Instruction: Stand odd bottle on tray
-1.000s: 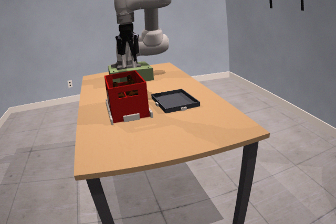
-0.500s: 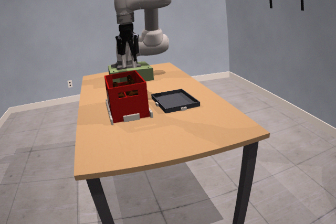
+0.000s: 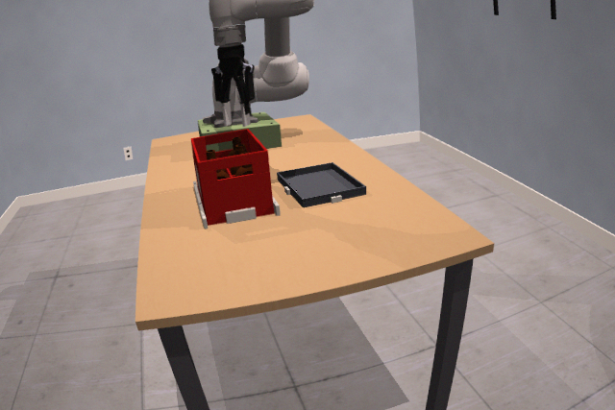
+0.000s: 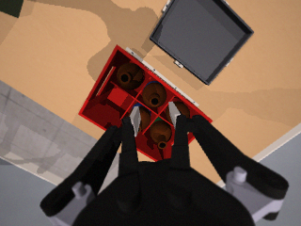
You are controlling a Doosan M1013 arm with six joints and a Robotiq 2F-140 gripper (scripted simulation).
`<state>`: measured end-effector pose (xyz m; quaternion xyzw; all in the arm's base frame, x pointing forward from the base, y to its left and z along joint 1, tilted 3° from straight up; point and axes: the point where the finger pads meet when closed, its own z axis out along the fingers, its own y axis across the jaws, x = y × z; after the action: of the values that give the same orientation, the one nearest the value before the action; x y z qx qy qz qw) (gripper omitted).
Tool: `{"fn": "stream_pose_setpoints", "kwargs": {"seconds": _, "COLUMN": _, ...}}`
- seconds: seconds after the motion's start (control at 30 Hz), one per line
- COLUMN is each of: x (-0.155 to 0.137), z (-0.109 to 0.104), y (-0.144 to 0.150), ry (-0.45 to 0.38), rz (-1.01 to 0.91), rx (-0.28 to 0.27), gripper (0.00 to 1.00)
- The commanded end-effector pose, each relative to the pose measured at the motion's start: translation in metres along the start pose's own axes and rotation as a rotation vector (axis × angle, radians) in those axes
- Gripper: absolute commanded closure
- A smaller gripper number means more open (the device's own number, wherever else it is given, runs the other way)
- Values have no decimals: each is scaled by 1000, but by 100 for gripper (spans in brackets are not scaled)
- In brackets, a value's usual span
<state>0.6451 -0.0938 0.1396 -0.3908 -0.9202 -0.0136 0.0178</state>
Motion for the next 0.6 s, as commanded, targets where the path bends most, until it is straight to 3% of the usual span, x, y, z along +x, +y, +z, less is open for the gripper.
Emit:
{"fn": "stream_pose_setpoints", "kwargs": {"seconds": 0.0, "x": 2, "z": 7, "y": 2, "ry": 2, "rz": 1, "rx": 0, "gripper": 62}}
{"fn": "stream_pose_setpoints", "kwargs": {"seconds": 0.57, "x": 2, "z": 27, "y": 2, "ry": 2, "rz": 1, "rx": 0, "gripper": 62}}
